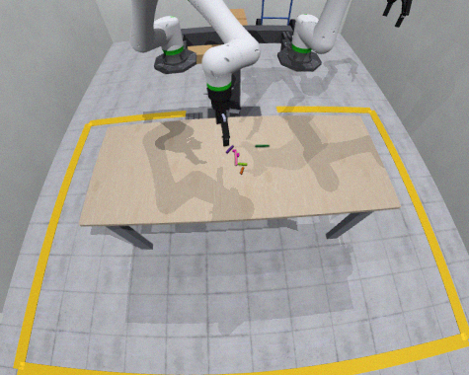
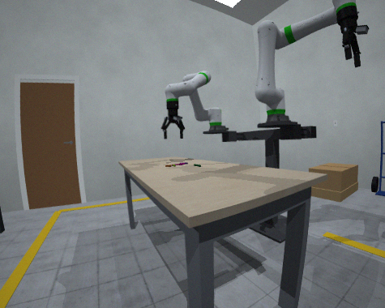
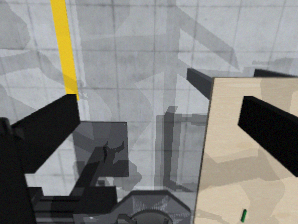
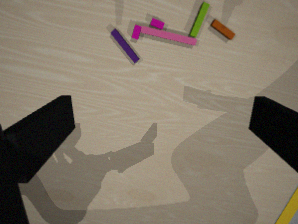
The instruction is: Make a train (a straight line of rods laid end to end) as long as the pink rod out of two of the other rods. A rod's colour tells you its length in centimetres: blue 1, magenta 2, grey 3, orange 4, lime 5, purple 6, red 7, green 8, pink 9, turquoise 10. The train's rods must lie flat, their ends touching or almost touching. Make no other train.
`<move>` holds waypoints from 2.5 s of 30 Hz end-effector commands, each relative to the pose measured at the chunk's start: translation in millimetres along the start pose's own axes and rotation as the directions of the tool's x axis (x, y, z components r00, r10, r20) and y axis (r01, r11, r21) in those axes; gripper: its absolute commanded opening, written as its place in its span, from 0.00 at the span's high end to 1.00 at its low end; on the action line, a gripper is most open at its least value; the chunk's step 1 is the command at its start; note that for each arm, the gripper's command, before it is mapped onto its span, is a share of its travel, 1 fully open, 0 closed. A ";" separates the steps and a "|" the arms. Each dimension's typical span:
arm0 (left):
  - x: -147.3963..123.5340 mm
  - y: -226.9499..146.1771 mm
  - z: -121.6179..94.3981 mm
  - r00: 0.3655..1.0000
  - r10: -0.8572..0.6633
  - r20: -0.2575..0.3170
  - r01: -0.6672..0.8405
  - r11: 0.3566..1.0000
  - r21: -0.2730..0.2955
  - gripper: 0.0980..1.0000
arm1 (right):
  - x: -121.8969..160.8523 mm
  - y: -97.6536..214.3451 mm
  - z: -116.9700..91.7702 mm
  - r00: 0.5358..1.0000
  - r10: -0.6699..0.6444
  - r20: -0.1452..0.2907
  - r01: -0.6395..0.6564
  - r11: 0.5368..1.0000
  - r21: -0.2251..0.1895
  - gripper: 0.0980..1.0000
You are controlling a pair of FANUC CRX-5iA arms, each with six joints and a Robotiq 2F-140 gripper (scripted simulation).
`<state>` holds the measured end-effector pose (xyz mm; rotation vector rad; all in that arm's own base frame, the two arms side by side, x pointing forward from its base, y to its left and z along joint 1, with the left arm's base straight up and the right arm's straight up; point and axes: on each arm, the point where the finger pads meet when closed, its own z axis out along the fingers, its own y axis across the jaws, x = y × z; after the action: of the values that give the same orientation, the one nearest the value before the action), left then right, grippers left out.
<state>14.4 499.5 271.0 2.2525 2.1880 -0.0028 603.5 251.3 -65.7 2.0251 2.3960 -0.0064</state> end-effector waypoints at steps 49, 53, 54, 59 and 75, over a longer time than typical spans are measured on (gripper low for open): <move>0.3 0.2 -1.0 1.000 0.000 -0.002 0.000 1.000 0.000 0.00 | 73.7 -10.0 123.3 0.838 -0.545 -0.004 0.545 0.839 -0.006 0.00; 0.3 0.2 -1.0 1.000 0.000 -0.002 0.000 1.000 0.000 0.00 | 73.7 -10.0 123.3 0.838 -0.545 -0.004 0.545 0.839 -0.006 0.00; 0.3 0.2 -1.0 1.000 0.000 -0.002 0.000 1.000 0.000 0.00 | 73.7 -10.0 123.3 0.838 -0.545 -0.004 0.545 0.839 -0.006 0.00; 0.3 0.2 -1.0 1.000 0.000 -0.002 0.000 1.000 0.000 0.00 | 73.7 -10.0 123.3 0.838 -0.545 -0.004 0.545 0.839 -0.006 0.00; 0.3 0.2 -1.0 1.000 0.000 -0.002 0.000 1.000 0.000 0.00 | 73.7 -10.0 123.3 0.838 -0.545 -0.004 0.545 0.839 -0.006 0.00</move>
<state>14.4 499.5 271.0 2.2525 2.1880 -0.0028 580.5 321.1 -190.8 1.2630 2.8766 -0.0005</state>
